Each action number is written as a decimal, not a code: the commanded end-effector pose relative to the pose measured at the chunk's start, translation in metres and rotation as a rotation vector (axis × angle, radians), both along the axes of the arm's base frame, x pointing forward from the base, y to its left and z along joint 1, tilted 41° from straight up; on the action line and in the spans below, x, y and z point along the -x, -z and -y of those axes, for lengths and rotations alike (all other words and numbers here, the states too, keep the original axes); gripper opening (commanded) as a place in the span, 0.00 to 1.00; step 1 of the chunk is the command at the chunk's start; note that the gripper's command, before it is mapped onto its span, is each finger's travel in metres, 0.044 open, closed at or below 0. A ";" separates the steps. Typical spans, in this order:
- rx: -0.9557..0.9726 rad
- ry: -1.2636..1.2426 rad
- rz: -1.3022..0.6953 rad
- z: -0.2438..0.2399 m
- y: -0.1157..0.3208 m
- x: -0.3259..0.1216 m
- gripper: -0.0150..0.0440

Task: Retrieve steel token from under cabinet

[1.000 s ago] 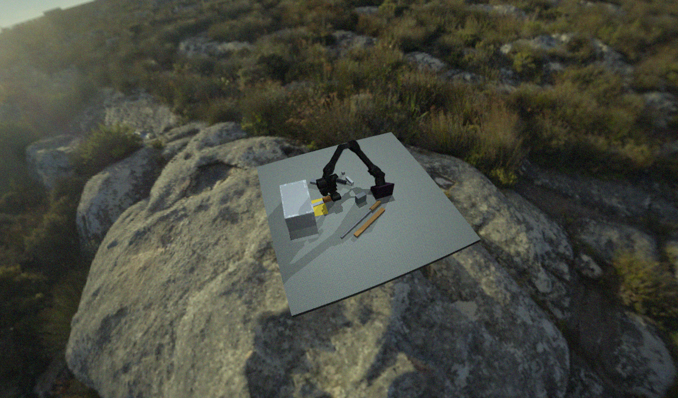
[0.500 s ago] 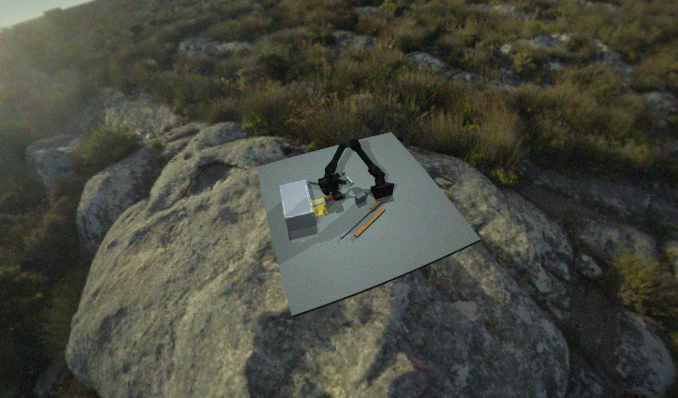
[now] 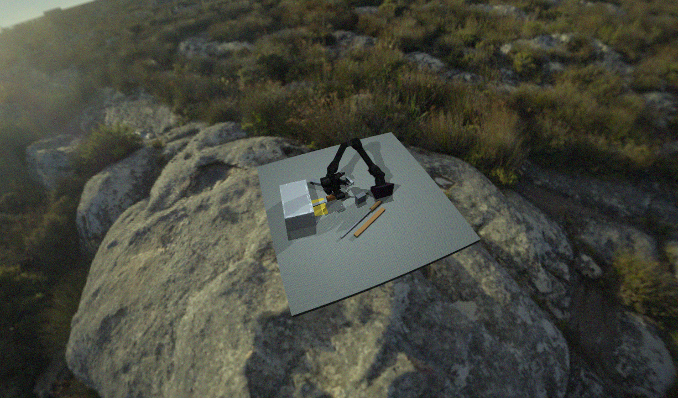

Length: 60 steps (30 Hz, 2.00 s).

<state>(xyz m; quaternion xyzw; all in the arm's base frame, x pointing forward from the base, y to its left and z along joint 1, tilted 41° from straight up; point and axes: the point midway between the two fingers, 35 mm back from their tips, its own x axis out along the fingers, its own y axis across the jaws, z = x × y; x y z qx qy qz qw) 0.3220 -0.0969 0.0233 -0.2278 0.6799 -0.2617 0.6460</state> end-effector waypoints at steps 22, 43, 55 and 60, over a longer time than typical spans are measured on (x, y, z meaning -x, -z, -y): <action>0.000 0.005 -0.003 -0.001 0.000 0.030 0.25; 0.000 0.005 -0.005 -0.002 -0.001 0.054 0.25; 0.000 0.005 -0.006 -0.003 -0.002 0.068 0.25; 0.000 0.005 -0.006 -0.003 -0.002 0.074 0.25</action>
